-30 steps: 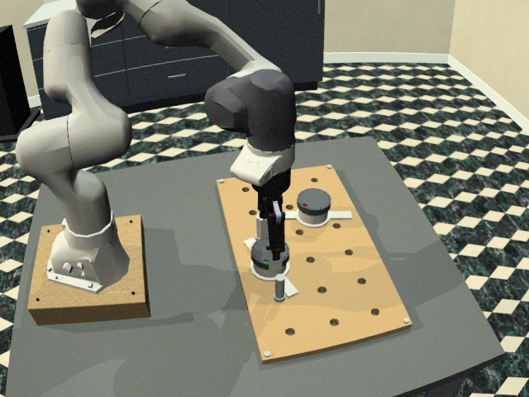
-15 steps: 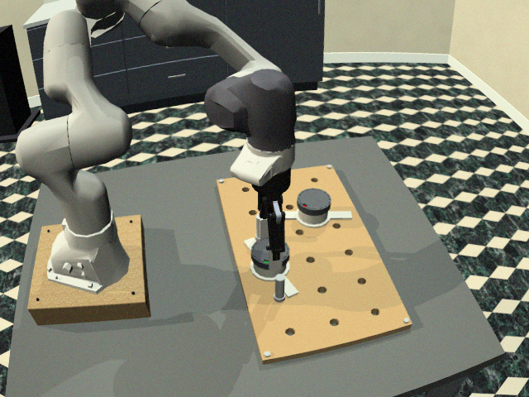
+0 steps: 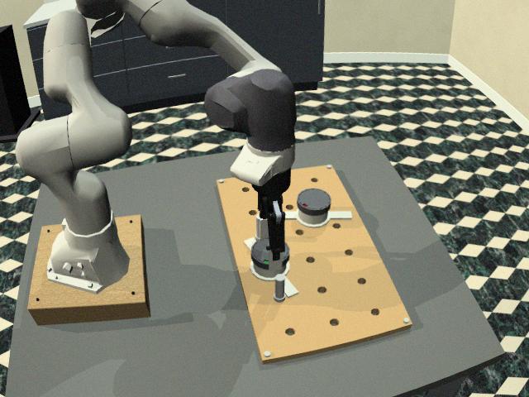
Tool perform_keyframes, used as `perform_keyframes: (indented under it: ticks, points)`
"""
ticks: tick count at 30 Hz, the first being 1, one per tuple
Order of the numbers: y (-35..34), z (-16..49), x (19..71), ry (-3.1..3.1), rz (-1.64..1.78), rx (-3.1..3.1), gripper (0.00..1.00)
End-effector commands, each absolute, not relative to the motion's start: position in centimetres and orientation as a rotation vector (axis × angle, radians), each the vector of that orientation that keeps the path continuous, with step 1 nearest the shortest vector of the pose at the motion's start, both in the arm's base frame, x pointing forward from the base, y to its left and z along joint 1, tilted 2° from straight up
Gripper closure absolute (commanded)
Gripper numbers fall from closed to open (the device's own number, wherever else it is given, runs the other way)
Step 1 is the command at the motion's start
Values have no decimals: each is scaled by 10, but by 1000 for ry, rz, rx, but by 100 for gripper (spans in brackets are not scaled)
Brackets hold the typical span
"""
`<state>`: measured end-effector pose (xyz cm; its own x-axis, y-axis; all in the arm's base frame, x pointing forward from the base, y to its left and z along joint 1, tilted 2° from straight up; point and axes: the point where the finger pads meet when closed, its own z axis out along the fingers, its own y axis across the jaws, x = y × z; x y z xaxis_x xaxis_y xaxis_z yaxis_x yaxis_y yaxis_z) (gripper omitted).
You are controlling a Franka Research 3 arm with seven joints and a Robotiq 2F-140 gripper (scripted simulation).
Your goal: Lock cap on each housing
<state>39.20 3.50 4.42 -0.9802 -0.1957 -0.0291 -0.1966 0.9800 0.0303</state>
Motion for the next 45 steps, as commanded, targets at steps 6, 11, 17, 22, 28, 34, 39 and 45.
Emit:
perform_keyframes:
  ticks: [6, 11, 17, 22, 28, 34, 39, 45]
  points:
    - [35, 43, 392, 3099, 52, -310, 90]
    - [35, 43, 392, 3099, 52, -310, 90]
    - [35, 43, 392, 3099, 52, -310, 90]
    - [35, 43, 392, 3099, 52, -310, 90]
    - [35, 43, 392, 3099, 52, -310, 90]
    - [35, 43, 392, 3099, 52, -310, 90]
    - [35, 43, 392, 3096, 52, -338, 90]
    - [35, 43, 392, 3082, 50, -437, 90]
